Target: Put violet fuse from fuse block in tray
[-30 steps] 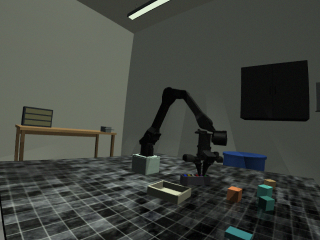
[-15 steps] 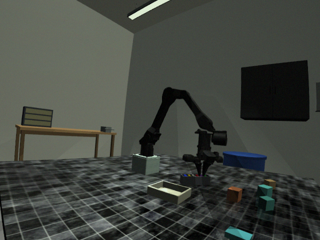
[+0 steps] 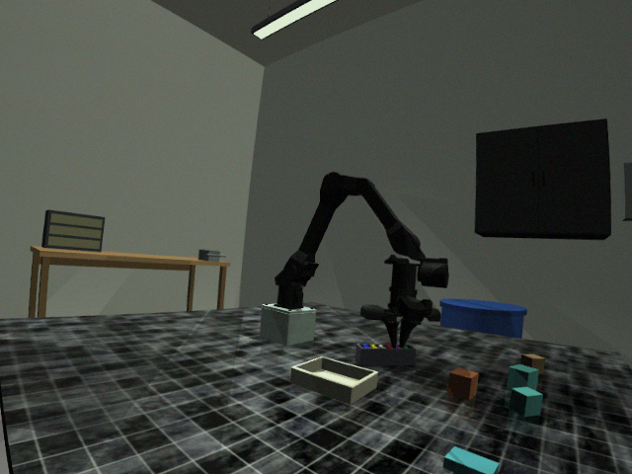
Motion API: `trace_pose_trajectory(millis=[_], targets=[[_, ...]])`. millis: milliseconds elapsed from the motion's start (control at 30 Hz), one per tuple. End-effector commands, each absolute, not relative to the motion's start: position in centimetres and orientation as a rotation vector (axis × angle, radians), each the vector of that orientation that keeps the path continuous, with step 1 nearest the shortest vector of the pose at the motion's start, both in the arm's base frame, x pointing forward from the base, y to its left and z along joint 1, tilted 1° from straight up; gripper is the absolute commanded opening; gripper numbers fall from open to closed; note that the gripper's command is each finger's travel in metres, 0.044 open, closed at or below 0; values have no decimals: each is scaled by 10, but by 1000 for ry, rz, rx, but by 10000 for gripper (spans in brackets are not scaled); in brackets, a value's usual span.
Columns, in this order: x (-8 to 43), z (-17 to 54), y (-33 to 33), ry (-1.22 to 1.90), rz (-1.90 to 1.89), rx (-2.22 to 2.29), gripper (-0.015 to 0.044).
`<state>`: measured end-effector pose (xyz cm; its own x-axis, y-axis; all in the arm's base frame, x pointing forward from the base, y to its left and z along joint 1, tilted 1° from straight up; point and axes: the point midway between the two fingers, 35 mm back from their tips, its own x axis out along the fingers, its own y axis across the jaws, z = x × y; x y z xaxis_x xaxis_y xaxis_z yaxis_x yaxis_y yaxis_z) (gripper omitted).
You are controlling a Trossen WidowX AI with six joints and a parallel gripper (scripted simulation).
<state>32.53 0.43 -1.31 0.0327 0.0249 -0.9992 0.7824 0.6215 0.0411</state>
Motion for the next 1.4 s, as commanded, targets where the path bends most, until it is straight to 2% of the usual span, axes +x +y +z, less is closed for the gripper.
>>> trace_pose_trajectory(millis=[0, 1233, 1367], targets=[[325, -15, 4, 1437, -672, 725, 73], [325, -15, 4, 1437, -672, 725, 73], [325, -13, 4, 1436, -671, 730, 47]])
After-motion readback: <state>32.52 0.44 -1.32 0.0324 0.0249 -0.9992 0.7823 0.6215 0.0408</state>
